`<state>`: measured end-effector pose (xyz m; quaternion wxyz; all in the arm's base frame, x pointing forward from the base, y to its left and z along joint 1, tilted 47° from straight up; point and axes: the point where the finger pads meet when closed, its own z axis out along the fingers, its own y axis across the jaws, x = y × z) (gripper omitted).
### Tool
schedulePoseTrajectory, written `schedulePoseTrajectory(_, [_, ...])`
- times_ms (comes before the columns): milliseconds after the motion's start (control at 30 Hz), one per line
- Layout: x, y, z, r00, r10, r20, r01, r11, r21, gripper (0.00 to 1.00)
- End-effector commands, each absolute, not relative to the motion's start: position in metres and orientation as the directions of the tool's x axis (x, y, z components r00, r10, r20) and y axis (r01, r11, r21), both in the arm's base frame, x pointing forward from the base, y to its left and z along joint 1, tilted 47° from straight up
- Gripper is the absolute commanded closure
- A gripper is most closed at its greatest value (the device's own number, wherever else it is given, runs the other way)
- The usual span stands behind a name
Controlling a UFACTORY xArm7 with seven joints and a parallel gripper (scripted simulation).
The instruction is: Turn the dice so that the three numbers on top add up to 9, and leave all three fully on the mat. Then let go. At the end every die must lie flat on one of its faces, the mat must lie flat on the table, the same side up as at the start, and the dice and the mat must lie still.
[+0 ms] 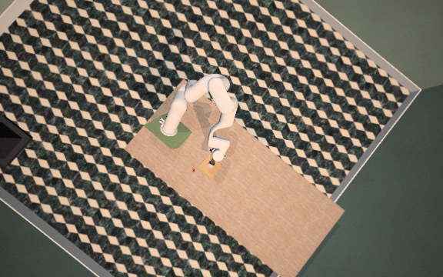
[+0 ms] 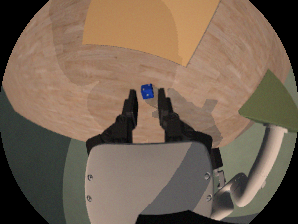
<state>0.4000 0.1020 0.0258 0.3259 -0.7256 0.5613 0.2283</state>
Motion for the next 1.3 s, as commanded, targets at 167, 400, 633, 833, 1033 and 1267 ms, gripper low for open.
schedulePoseTrajectory(167, [0.401, 0.100, 0.027, 0.265, -0.668, -0.696, -0.963, -0.154, -0.219, 0.69])
schedulePoseTrajectory(400, [0.401, 0.100, 0.027, 0.265, -0.668, -0.696, -0.963, -0.154, -0.219, 0.69])
schedulePoseTrajectory(633, [0.401, 0.100, 0.026, 0.265, -0.668, -0.696, -0.963, -0.154, -0.219, 0.69])
schedulePoseTrajectory(833, [0.401, 0.102, 0.025, 0.265, -0.668, -0.696, -0.963, -0.154, -0.219, 0.69])
schedulePoseTrajectory(1033, [0.402, 0.107, 0.021, 0.265, -0.668, -0.696, -0.963, -0.154, -0.219, 0.69])
schedulePoseTrajectory(1267, [0.402, 0.111, 0.016, 0.265, -0.668, -0.696, -0.963, -0.154, -0.219, 0.69])
